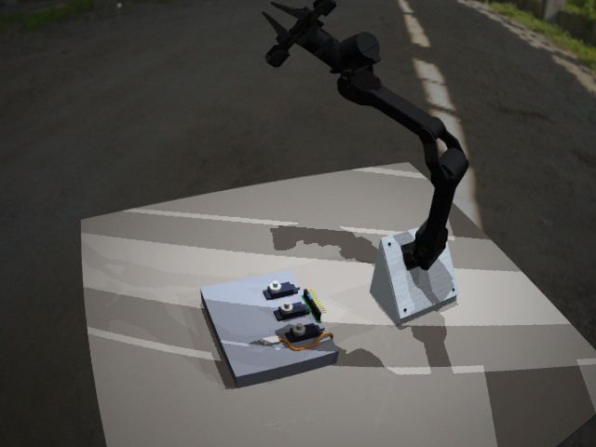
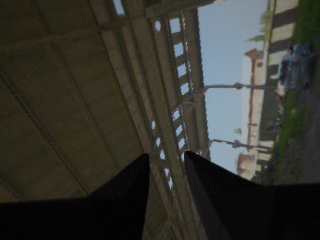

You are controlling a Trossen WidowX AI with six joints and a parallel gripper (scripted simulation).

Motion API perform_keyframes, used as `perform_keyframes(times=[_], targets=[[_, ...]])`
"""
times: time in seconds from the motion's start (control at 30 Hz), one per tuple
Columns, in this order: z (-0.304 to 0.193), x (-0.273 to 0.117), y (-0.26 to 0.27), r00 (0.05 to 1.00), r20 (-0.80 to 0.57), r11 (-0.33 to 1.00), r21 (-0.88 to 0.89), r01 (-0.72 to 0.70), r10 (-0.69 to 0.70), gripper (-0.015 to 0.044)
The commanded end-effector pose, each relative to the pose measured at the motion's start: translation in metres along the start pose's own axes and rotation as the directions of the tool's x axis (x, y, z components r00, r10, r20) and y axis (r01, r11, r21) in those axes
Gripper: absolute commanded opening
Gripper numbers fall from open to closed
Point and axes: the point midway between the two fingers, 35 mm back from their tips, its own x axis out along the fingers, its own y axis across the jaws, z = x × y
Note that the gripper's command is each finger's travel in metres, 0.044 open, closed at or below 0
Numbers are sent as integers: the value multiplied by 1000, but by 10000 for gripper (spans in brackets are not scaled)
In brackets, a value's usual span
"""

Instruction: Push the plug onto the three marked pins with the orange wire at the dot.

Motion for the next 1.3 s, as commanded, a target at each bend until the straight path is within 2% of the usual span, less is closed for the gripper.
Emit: perform_keyframes(times=[0.0,0.63,1.27], targets=[[-20,1,-8,1000,-5,997,-72,12,-12,115],[-121,-11,-63,992,-61,907,-415,77,-112,115],[-211,-51,-111,970,-123,694,-718,60,-211,115]])
